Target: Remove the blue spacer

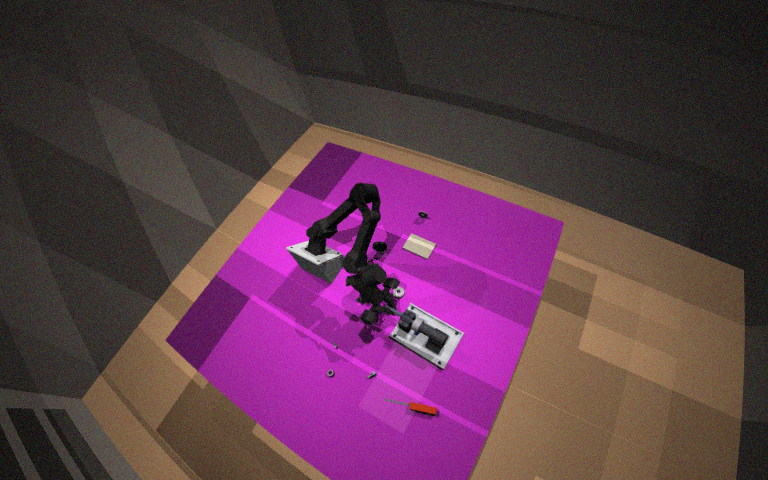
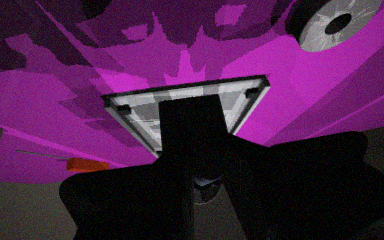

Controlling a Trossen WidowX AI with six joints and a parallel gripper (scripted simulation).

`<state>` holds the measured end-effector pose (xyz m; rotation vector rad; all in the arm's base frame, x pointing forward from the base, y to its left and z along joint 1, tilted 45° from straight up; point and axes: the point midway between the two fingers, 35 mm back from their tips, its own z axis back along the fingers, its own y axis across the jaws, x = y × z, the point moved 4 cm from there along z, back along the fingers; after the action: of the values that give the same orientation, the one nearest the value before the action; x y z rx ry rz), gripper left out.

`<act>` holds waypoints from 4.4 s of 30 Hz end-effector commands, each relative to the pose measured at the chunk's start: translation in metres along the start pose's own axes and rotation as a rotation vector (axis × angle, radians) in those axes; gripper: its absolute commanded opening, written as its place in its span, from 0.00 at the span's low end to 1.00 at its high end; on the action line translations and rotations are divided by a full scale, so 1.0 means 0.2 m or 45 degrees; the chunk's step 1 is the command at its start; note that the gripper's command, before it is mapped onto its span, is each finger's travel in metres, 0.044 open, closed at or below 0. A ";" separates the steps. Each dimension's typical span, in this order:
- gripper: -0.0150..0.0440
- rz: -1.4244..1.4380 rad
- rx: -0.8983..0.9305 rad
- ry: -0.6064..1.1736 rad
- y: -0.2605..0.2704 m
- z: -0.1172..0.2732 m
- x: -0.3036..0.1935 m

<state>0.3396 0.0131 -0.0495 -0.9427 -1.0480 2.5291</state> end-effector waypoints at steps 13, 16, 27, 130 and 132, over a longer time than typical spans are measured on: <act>0.25 0.001 -0.003 0.007 0.00 -0.01 -0.02; 0.25 0.001 -0.003 0.007 0.00 -0.01 -0.02; 0.25 0.001 -0.003 0.007 0.00 -0.02 -0.02; 0.25 0.002 -0.004 0.008 0.00 -0.08 -0.10; 0.25 0.002 -0.004 0.008 0.00 -0.08 -0.10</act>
<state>0.3611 0.0145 -0.0502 -0.9431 -1.0481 2.5291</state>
